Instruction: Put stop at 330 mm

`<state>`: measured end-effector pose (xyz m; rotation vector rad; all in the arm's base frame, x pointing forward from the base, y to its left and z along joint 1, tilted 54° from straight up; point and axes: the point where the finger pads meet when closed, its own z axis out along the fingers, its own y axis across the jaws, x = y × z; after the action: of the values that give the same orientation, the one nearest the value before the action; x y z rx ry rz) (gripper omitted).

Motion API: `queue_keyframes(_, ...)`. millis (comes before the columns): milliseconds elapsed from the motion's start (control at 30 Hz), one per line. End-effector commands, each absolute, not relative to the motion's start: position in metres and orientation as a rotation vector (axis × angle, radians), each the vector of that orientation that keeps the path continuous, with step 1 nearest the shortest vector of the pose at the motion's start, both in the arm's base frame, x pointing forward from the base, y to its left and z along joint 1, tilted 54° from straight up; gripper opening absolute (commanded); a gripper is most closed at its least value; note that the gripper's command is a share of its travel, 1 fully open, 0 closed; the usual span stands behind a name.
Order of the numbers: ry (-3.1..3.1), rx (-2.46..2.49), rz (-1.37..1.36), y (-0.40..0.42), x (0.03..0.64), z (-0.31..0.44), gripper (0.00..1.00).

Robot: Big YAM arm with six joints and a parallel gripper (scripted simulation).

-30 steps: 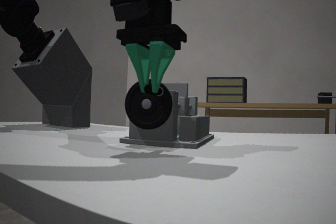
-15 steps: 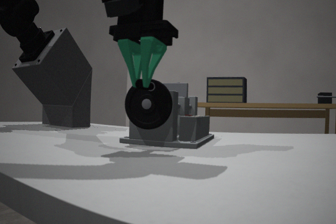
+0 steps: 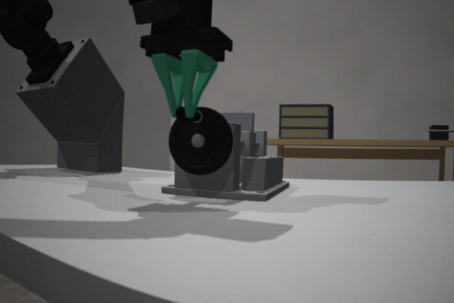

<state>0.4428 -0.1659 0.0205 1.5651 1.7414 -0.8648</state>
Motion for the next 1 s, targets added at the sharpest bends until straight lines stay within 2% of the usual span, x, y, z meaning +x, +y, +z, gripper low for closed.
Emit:
queue_keyframes(0, 1.742, 1.562, -0.854, -0.167, 0.434, 0.027, 0.06)
queue_keyframes(967, 1.746, 1.567, -0.88, -0.181, 0.414, 0.015, 0.06)
